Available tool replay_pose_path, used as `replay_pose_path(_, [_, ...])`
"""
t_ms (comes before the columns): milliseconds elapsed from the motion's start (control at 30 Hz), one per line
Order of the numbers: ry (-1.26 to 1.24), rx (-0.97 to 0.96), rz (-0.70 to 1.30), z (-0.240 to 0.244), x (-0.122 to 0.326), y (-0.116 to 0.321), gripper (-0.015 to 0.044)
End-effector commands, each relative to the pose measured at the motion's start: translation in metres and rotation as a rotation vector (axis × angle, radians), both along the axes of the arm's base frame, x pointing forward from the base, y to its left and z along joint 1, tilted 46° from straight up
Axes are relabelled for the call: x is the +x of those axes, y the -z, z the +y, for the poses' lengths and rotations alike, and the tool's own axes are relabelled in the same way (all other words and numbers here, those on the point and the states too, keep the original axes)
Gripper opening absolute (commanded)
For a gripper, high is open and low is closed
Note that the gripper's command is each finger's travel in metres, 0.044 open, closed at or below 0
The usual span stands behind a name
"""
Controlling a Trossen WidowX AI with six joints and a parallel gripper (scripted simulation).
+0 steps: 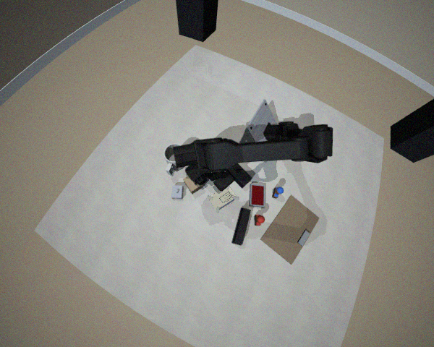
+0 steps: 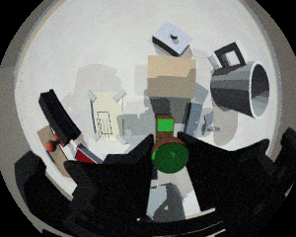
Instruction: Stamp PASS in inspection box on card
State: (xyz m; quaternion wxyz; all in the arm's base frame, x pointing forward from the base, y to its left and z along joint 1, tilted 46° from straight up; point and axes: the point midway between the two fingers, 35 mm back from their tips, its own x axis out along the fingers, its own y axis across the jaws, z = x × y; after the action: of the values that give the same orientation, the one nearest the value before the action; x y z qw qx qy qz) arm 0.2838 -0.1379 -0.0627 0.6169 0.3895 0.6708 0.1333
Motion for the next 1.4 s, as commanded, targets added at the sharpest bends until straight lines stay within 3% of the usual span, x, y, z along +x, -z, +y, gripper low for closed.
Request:
replay_pose_path(0, [0.007,0.004,0.000,0.005,0.001,0.004,0.0000])
replay_pose_path(833, [0.006,0.006,0.000,0.034,0.002,0.031,0.0000])
replay_pose_path(1167, [-0.001,0.002,0.000,0.031,0.002,0.029,0.0263])
replay_pose_path(1367, [0.003,-0.001,0.001,0.000,0.004,0.003,0.0266])
